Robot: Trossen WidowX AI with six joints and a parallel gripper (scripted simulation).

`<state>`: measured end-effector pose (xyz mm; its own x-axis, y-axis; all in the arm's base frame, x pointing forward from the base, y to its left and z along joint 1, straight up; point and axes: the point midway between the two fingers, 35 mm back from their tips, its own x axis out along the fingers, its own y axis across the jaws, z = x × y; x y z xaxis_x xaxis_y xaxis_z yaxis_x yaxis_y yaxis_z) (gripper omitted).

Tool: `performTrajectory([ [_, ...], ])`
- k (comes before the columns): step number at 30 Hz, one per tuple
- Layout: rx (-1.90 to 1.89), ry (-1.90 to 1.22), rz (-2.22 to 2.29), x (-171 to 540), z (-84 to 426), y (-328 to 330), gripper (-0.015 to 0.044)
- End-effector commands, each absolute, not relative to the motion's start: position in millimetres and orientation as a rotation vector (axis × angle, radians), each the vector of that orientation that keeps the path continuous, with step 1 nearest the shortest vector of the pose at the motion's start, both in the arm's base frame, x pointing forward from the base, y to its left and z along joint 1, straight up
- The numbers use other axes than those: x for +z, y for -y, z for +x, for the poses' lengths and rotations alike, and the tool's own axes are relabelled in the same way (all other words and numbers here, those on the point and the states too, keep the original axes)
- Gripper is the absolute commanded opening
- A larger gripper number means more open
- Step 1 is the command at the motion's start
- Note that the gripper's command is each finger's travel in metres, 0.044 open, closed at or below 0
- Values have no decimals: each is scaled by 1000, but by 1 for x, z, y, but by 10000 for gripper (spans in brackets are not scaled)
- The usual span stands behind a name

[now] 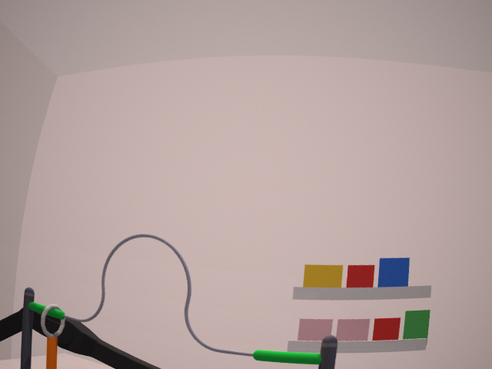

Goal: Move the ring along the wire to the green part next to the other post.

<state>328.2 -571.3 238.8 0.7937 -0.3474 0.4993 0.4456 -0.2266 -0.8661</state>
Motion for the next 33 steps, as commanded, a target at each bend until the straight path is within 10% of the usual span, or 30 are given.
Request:
performTrajectory([
  [1, -732, 78, -1641, 239, 328, 571, 374],
  [9, -651, 44, -1509, 265, 328, 554, 164],
  [33, -421, -68, -1048, 293, 296, 431, 160],
])
